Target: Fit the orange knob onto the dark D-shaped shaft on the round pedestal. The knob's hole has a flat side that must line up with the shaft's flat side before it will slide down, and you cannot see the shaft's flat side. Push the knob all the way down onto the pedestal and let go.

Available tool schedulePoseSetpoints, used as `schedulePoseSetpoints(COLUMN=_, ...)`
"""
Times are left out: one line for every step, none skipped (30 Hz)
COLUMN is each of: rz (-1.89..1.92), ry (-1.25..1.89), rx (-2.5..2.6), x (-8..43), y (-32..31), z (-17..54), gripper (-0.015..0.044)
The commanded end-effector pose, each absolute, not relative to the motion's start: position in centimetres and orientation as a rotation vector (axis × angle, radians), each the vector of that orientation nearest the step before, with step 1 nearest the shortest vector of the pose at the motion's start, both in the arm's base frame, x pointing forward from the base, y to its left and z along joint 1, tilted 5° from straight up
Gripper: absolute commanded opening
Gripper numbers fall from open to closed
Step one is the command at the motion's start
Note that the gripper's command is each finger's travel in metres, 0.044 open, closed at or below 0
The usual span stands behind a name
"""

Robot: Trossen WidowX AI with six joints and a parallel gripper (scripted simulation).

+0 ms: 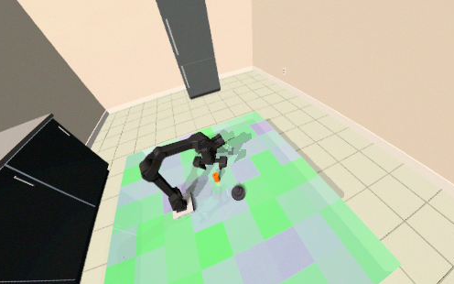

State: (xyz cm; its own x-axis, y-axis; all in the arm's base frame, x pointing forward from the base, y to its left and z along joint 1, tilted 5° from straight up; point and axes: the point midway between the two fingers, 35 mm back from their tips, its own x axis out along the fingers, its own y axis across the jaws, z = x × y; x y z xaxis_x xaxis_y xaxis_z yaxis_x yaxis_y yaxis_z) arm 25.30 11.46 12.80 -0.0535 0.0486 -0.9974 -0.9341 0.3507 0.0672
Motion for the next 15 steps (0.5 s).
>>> schedulePoseSetpoints(rz=0.999, ry=1.382, rx=-0.896, x=25.34, y=11.42, z=12.84, gripper=0.044)
schedulePoseSetpoints(rz=0.986, ry=1.389, rx=-0.883, x=25.34, y=11.42, z=12.84, gripper=0.044)
schedulePoseSetpoints(rz=0.947, ry=1.407, rx=-0.846, x=25.34, y=11.42, z=12.84, gripper=0.044)
schedulePoseSetpoints(rz=0.882, ry=1.437, rx=-0.784, x=25.34, y=11.42, z=12.84, gripper=0.044)
schedulePoseSetpoints(rz=0.804, ry=1.47, rx=-0.709, x=25.34, y=11.42, z=12.83, gripper=0.044)
schedulePoseSetpoints(rz=0.725, ry=1.499, rx=-0.633, x=25.34, y=11.42, z=12.83, gripper=0.044)
schedulePoseSetpoints(rz=0.646, ry=1.525, rx=-0.558, x=25.34, y=11.42, z=12.83, gripper=0.044)
schedulePoseSetpoints(rz=0.566, ry=1.549, rx=-0.482, x=25.34, y=11.42, z=12.82, gripper=0.044)
schedulePoseSetpoints(rz=0.486, ry=1.569, rx=-0.405, x=25.34, y=11.42, z=12.82, gripper=0.044)
schedulePoseSetpoints(rz=0.406, ry=1.586, rx=-0.329, x=25.34, y=11.42, z=12.82, gripper=0.044)
schedulePoseSetpoints(rz=0.325, ry=1.6, rx=-0.252, x=25.34, y=11.42, z=12.81, gripper=0.044)
schedulePoseSetpoints(rz=0.258, ry=1.61, rx=-0.188, x=25.34, y=11.42, z=12.81, gripper=0.044)
schedulePoseSetpoints(rz=0.217, ry=1.615, rx=-0.15, x=25.34, y=11.42, z=12.81, gripper=0.044)
schedulePoseSetpoints(rz=0.204, ry=1.616, rx=-0.137, x=25.34, y=11.42, z=12.81, gripper=0.044)
schedulePoseSetpoints(rz=0.204, ry=1.616, rx=-0.137, x=25.34, y=11.42, z=12.81, gripper=0.044)
